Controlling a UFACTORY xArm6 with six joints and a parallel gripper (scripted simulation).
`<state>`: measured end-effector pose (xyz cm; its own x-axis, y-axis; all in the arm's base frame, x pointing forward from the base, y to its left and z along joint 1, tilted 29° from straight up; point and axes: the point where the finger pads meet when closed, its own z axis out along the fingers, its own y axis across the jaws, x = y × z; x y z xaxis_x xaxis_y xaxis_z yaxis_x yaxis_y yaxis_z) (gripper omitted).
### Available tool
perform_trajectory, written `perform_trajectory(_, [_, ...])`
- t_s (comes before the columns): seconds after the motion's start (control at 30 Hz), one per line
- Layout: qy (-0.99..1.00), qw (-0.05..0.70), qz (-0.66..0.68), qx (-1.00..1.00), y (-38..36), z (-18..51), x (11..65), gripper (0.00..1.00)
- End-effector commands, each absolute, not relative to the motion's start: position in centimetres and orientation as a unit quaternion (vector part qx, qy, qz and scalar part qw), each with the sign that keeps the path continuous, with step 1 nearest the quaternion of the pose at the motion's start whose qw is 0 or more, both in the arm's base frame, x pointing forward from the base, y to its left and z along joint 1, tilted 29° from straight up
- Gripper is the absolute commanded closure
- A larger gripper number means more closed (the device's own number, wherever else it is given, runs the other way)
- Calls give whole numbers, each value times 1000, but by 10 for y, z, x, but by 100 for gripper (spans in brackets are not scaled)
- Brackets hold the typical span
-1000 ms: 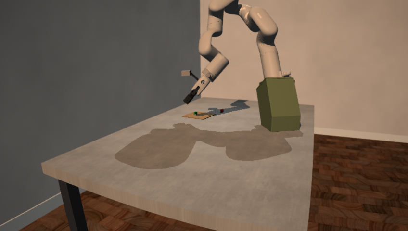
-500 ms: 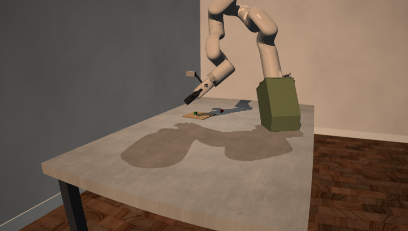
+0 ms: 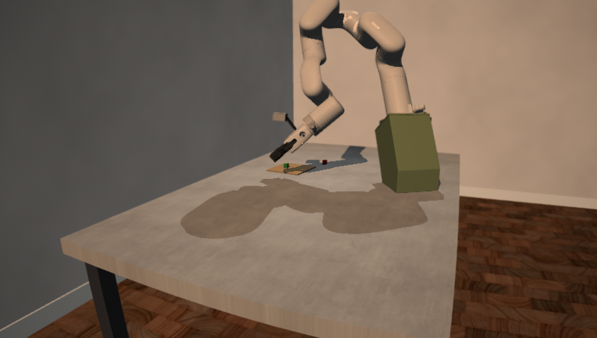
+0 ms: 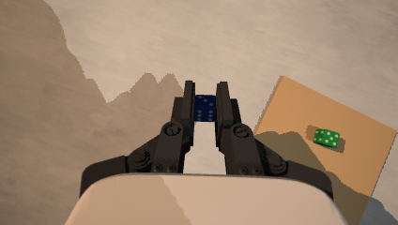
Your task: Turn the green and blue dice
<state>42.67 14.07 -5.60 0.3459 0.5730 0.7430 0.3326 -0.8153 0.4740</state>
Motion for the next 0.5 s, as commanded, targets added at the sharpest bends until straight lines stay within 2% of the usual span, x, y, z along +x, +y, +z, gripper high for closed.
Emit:
perform_trajectory(0.0, [279, 120, 500, 811, 135, -71, 433, 89])
perform_trajectory(0.47, [279, 120, 500, 811, 125, -95, 441, 89])
